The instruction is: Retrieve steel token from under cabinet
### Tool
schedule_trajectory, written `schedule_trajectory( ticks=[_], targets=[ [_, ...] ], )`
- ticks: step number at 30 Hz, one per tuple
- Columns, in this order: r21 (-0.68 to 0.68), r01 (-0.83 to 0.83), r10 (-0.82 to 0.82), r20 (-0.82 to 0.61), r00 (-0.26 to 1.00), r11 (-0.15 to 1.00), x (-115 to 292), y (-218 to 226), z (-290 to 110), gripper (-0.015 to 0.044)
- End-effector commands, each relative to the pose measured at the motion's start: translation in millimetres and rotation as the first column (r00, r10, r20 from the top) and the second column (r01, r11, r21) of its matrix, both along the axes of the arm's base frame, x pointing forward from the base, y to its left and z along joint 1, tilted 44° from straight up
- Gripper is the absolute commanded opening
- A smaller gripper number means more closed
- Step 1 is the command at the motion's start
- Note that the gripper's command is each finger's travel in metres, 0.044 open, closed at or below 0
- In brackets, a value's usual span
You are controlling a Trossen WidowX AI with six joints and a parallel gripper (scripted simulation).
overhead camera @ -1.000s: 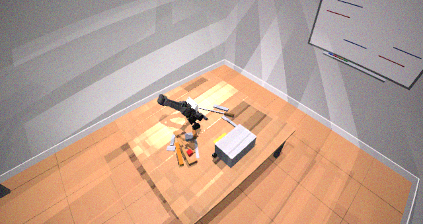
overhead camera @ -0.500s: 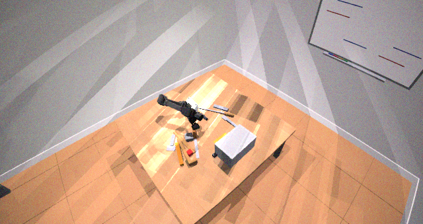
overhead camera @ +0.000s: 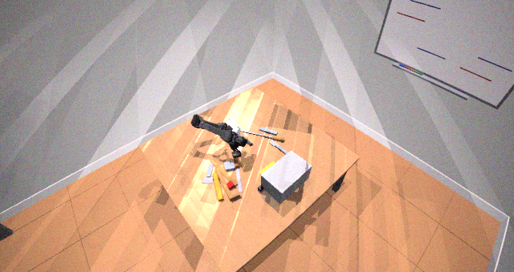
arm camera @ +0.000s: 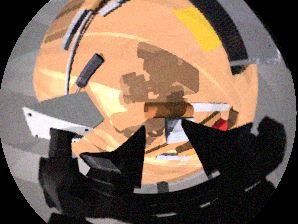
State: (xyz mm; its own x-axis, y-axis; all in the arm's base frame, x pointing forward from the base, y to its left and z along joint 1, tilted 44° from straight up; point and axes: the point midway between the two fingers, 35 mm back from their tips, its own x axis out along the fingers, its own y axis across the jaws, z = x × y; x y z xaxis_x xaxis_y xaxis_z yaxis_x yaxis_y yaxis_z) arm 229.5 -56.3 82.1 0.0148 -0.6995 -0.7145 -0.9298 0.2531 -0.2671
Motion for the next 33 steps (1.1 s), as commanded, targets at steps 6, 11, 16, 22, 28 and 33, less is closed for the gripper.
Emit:
schedule_trajectory(
  ticks=[6, 11, 16, 22, 28, 33],
  targets=[
    [0.006, 0.050, -0.051, 0.048, 0.998, 0.999, 0.0, 0.3, 0.3, 0.0270],
    [0.008, 0.078, -0.079, 0.076, 0.994, 0.997, 0.0, 0.3, 0.3, 0.0270],
    [0.012, 0.106, -0.107, 0.103, 0.989, 0.994, 0.0, 0.3, 0.3, 0.0270],
    [0.016, 0.139, -0.140, 0.135, 0.981, 0.990, 0.0, 0.3, 0.4, 0.0270],
    [0.022, 0.172, -0.173, 0.167, 0.971, 0.985, 0.0, 0.3, 0.4, 0.0270],
    [0.028, 0.199, -0.201, 0.193, 0.960, 0.980, 0.0, 0.3, 0.4, 0.0270]
  ],
)
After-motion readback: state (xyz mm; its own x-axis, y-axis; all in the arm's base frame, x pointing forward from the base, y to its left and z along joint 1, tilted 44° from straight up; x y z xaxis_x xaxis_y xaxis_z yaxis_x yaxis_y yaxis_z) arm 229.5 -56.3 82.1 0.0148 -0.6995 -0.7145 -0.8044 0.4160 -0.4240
